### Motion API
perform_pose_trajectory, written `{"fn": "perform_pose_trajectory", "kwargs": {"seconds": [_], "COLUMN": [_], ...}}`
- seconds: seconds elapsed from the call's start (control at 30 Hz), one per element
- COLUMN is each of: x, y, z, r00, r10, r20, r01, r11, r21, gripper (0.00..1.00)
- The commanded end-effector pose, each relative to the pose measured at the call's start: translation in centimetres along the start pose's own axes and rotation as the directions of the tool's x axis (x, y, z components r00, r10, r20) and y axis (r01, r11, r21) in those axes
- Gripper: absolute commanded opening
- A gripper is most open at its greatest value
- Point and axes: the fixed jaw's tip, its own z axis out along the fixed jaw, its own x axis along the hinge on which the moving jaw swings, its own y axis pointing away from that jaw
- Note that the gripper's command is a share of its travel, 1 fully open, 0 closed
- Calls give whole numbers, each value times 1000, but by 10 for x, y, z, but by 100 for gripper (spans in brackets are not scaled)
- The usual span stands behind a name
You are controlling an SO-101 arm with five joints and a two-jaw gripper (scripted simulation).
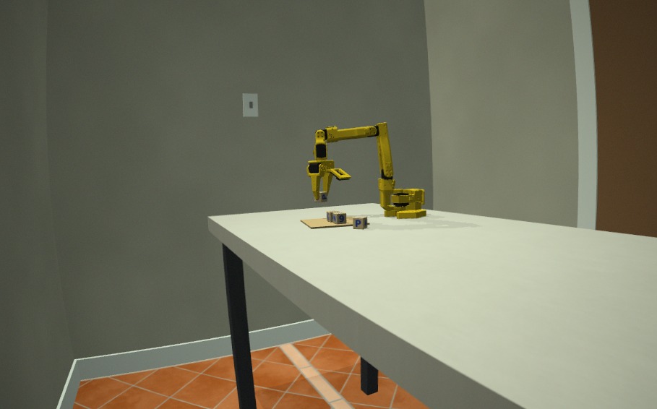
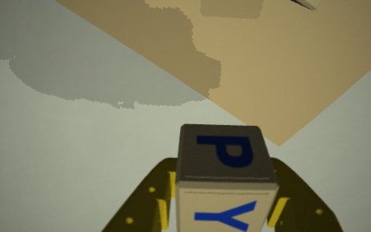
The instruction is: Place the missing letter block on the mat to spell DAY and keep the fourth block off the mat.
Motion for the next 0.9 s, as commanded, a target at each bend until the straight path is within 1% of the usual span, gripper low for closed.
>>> {"fn": "perform_pose_trajectory", "kwargs": {"seconds": [0.0,0.13,0.33,0.5,0.87], "x": [1,-2,-10,-14,-19], "y": [-11,-12,-14,-15,-16], "z": [-21,-21,-19,-19,-18], "r00": [989,982,952,926,894], "r10": [120,171,299,375,446], "r20": [-85,-78,-58,-46,-33], "r01": [-110,-161,-290,-367,-438], "r11": [987,980,948,921,888], "r21": [113,118,129,134,138], "gripper": [0,0,0,0,0]}}
